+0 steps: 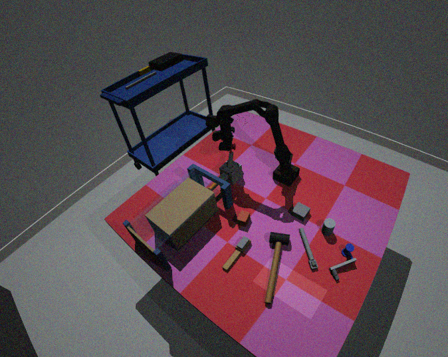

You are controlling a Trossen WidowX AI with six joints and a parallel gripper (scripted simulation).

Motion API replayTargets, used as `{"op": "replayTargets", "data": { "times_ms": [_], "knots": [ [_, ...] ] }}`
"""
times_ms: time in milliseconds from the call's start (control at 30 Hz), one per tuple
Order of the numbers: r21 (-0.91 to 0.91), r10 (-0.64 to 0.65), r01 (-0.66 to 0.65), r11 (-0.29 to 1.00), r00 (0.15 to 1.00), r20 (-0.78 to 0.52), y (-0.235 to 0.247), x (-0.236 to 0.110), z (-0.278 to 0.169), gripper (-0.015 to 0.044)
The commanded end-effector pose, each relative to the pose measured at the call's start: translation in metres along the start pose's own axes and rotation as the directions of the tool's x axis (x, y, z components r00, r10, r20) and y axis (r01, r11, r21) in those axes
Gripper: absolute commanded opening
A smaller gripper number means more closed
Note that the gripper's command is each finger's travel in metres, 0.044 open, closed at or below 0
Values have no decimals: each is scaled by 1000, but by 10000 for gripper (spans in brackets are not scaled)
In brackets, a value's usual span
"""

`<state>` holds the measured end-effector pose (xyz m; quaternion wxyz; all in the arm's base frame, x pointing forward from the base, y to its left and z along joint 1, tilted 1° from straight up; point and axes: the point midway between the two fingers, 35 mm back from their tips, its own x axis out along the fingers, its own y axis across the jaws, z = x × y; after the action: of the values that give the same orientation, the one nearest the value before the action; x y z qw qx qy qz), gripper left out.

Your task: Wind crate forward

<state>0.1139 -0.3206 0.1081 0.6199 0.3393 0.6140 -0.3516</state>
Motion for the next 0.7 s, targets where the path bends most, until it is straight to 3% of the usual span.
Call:
{"op": "replayTargets", "data": {
  "times_ms": [0, 667],
  "knots": [
    [-14, 13, -13, 1000, 1000, 10, 9, 8, 17, 0],
    [-14, 15, -15, 1000, 1000, 12, 26, 7, 43, 0]
  ]
}}
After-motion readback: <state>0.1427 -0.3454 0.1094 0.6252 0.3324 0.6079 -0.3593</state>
